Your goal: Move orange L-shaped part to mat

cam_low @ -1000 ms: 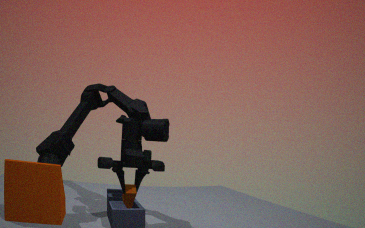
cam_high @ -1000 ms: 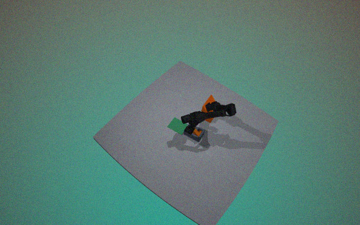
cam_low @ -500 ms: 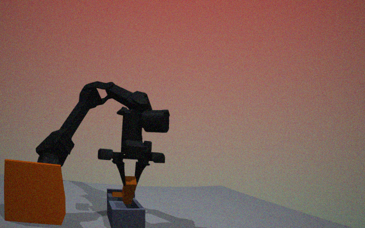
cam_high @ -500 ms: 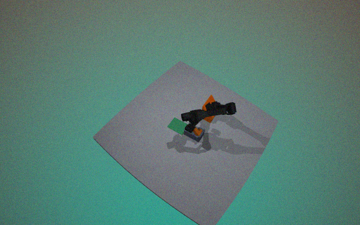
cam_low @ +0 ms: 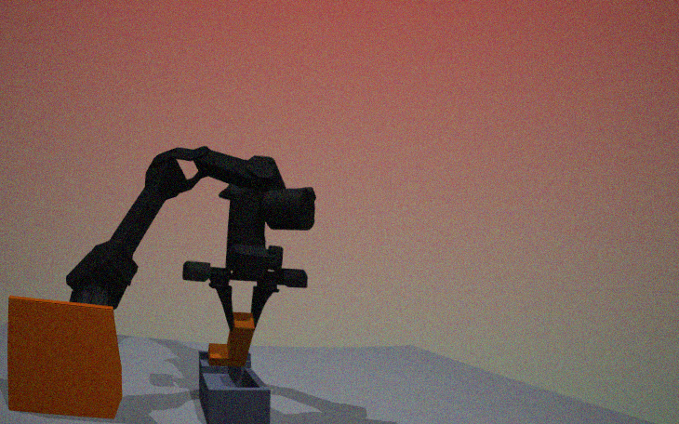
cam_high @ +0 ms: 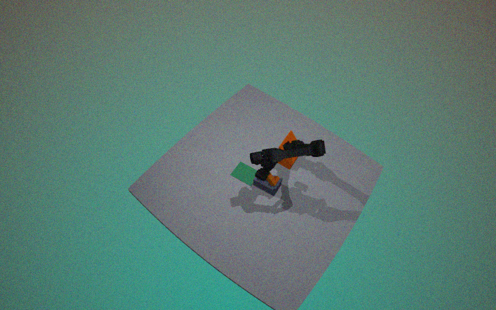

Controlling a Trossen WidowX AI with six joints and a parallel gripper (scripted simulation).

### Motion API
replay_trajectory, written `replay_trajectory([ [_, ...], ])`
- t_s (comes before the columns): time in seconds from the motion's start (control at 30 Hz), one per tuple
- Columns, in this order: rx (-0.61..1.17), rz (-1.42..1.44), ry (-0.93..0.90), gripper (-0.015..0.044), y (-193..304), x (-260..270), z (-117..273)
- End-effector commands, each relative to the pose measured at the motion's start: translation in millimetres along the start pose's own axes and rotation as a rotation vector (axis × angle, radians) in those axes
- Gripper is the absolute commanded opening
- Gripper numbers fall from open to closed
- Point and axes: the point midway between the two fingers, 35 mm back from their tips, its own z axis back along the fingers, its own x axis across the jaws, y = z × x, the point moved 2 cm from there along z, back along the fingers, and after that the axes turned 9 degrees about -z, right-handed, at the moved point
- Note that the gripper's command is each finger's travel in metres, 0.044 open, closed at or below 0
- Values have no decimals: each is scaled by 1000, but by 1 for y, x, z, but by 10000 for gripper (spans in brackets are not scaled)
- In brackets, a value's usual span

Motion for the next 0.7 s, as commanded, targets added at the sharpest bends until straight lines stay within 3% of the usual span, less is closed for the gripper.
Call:
replay_trajectory([
  [0.0,-7,6,-2,0,0,1,7],
  [0.67,-8,6,-2,0,-19,2,16],
])
